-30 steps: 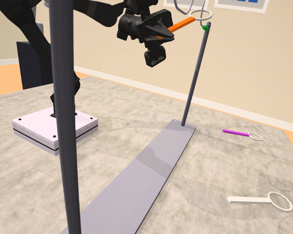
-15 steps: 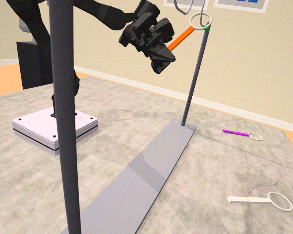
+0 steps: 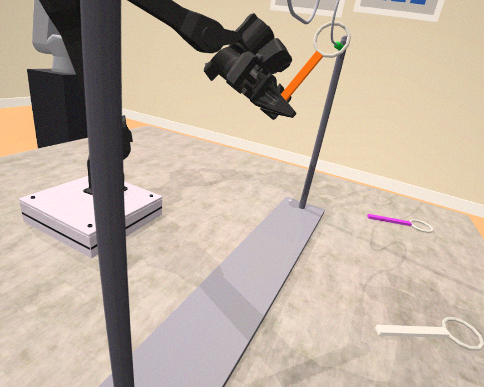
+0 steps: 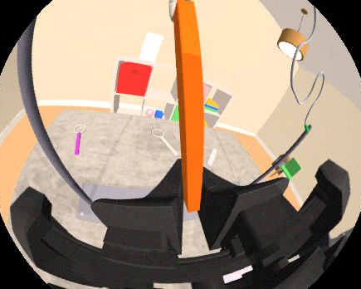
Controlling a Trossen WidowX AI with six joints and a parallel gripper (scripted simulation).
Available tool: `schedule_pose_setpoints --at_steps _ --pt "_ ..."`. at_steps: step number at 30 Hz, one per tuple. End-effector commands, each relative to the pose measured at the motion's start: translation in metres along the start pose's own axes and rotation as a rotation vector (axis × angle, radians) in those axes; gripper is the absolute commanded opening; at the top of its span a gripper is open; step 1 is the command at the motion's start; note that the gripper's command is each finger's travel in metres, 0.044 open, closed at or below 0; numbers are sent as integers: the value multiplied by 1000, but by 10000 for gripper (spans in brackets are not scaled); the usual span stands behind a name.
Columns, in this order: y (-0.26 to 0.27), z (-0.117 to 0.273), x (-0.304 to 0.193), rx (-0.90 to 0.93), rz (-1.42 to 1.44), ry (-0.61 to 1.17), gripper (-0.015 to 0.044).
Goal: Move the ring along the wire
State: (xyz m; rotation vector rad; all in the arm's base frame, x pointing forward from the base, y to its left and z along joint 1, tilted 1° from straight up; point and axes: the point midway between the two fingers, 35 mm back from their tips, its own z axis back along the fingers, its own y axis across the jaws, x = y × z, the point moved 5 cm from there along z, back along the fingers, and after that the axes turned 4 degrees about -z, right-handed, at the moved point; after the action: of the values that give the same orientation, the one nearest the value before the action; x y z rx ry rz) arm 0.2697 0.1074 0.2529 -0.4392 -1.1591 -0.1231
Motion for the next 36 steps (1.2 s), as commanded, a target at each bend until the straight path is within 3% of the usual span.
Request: schedule_pose_setpoints --at_steps 1,16,36 --pt "12 1 1 30 -63 12 -150" --pt "49 10 7 114 -256 43 -150" --pt "72 17 13 135 -302 49 -150"
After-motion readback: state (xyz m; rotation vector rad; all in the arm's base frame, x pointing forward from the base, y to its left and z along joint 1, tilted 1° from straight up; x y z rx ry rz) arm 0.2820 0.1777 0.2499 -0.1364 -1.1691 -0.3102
